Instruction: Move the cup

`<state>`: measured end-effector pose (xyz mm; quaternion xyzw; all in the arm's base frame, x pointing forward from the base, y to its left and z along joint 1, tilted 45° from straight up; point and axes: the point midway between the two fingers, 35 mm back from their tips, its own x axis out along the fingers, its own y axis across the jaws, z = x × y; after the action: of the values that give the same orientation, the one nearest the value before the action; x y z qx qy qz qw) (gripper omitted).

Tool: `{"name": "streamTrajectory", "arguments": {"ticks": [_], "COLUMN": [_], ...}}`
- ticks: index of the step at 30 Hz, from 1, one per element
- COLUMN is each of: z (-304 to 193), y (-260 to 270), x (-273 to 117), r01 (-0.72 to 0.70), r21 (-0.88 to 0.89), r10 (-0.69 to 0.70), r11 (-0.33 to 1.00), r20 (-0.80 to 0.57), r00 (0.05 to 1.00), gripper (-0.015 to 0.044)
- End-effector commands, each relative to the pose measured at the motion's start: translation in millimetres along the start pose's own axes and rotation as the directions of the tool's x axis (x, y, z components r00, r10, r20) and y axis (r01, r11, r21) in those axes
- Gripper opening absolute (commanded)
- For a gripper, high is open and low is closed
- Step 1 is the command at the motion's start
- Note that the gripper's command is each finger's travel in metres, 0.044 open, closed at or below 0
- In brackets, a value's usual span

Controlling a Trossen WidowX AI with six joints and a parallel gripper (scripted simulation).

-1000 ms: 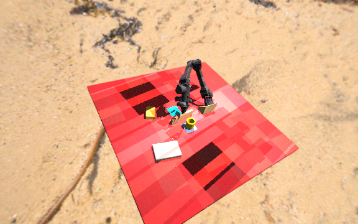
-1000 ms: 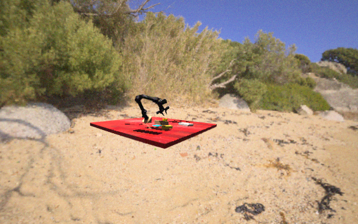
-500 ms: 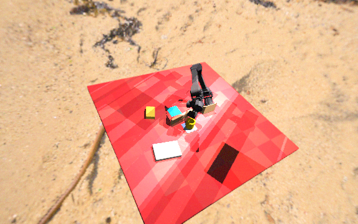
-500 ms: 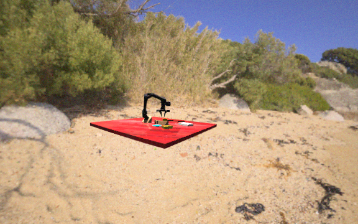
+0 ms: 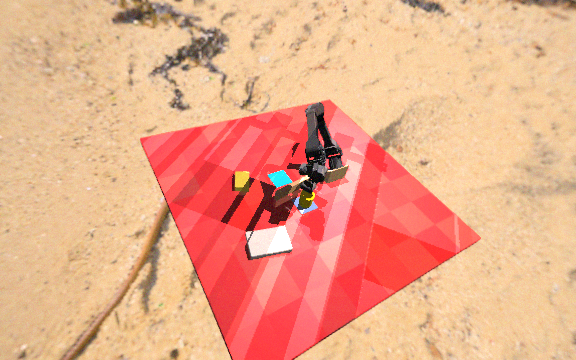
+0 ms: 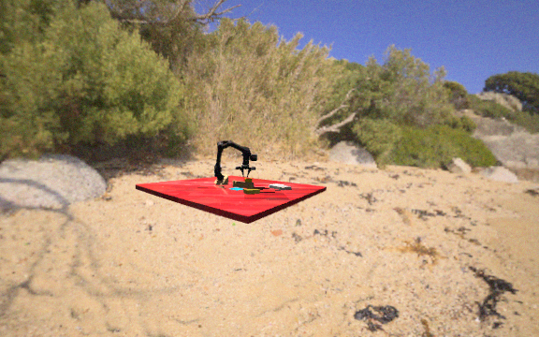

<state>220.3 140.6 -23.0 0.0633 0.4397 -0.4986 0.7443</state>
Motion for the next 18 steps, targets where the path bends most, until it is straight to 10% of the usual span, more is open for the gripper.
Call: {"name": "streamTrajectory", "arguments": {"ticks": [1, 18], "z": [0, 1], "y": [0, -1], "x": [7, 36], "r01": [0.001, 0.002], "r21": [-0.004, -0.003], "r10": [-0.001, -0.002], "r11": [1.000, 1.000], "r20": [0.004, 0.005], "r00": [1.000, 1.000], "gripper": [0.0167, 0.0167]}}
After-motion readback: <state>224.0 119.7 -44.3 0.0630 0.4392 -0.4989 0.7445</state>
